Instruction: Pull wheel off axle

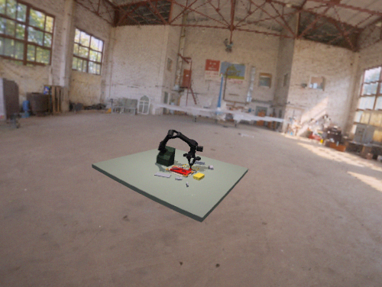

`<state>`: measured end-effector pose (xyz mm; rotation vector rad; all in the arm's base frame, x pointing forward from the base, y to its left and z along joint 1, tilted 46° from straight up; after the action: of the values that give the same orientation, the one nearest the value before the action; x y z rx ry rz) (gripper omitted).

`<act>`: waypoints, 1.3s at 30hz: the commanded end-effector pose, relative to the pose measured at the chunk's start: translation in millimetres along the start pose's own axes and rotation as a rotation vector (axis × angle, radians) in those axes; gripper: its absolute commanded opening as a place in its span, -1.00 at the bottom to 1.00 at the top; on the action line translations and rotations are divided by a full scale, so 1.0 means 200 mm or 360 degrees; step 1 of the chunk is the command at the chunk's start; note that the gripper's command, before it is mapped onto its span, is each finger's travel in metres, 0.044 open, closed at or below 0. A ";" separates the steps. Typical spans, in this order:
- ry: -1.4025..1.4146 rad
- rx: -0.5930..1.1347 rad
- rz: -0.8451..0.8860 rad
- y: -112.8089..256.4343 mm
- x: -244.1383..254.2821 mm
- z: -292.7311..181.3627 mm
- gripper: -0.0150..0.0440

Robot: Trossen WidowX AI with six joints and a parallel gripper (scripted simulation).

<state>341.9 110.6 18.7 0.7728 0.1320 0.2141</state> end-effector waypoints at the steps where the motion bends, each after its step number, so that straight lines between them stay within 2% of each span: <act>1: -0.0004 0.0004 0.0001 0.02 0.00 0.00 -0.49; 10: -0.0003 0.0006 0.0002 0.19 -0.01 0.00 -0.49; 12: 0.0007 -0.0004 -0.0005 0.15 -0.01 -0.01 -0.49; 34: -0.0001 0.0019 0.0002 0.20 -0.20 -0.52 -0.49; 39: -0.0002 0.0018 0.0002 0.18 -0.20 -0.54 -0.49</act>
<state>276.1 200.2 -28.2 0.7797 0.1383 0.2220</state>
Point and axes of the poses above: the point midway between the two fingers, 35 mm back from their tips, its own y axis back along the fingers, its own x axis across the jaws, z = x × y, the point moved 8 cm from there along y, back along the fingers, and after that the axes turned 6 degrees about y, right-handed, at the moved point
